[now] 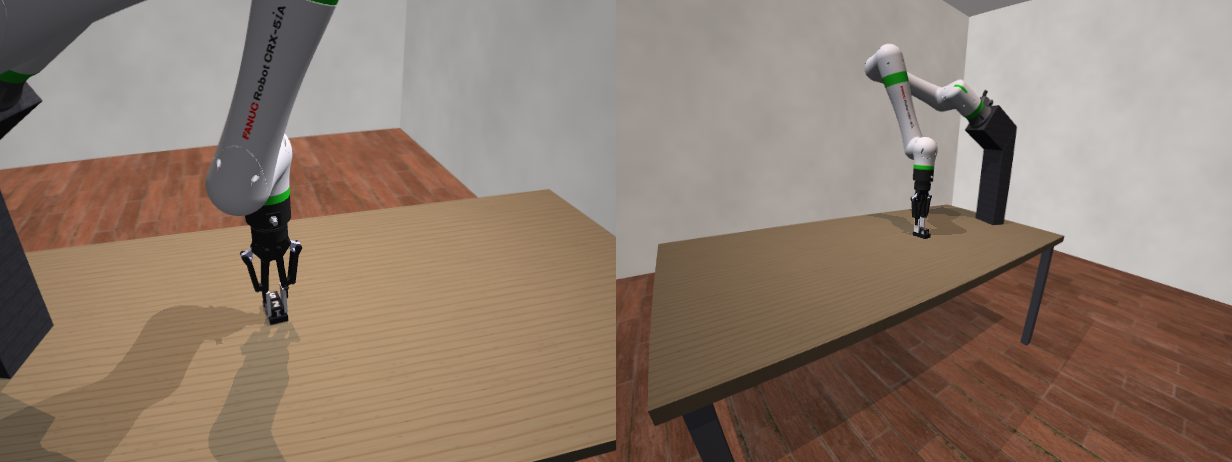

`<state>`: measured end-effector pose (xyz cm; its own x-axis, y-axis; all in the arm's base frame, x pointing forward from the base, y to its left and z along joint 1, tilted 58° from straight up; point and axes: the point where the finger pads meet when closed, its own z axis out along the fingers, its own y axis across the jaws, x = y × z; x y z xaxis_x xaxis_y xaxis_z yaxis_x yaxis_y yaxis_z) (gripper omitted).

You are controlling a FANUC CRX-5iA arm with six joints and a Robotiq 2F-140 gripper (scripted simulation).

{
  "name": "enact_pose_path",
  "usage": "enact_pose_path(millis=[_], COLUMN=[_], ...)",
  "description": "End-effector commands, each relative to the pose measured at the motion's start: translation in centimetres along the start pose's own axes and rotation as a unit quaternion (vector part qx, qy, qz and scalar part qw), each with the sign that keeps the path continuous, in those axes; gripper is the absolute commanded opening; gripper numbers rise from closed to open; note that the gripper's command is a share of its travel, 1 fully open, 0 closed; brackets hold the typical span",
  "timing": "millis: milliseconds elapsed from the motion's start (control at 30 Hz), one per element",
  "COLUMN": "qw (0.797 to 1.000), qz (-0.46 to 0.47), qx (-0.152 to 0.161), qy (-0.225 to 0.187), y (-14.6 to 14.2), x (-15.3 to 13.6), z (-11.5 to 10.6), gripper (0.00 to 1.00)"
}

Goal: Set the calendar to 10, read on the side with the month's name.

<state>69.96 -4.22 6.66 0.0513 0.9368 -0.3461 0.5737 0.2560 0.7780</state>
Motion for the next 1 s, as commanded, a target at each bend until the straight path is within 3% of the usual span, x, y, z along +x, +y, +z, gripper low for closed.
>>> enact_pose_path(millis=[0, 700, 967], qw=[1.0, 1.0, 1.0], qz=[0.0, 0.0, 0.0], qx=[0.0, 0.0, 0.0], qy=[0.0, 0.0, 0.0], y=[0.0, 0.0, 0.0], x=[0.01, 0.01, 0.01], z=[-0.01, -0.01, -0.01], gripper=[0.16, 0.16, 0.23])
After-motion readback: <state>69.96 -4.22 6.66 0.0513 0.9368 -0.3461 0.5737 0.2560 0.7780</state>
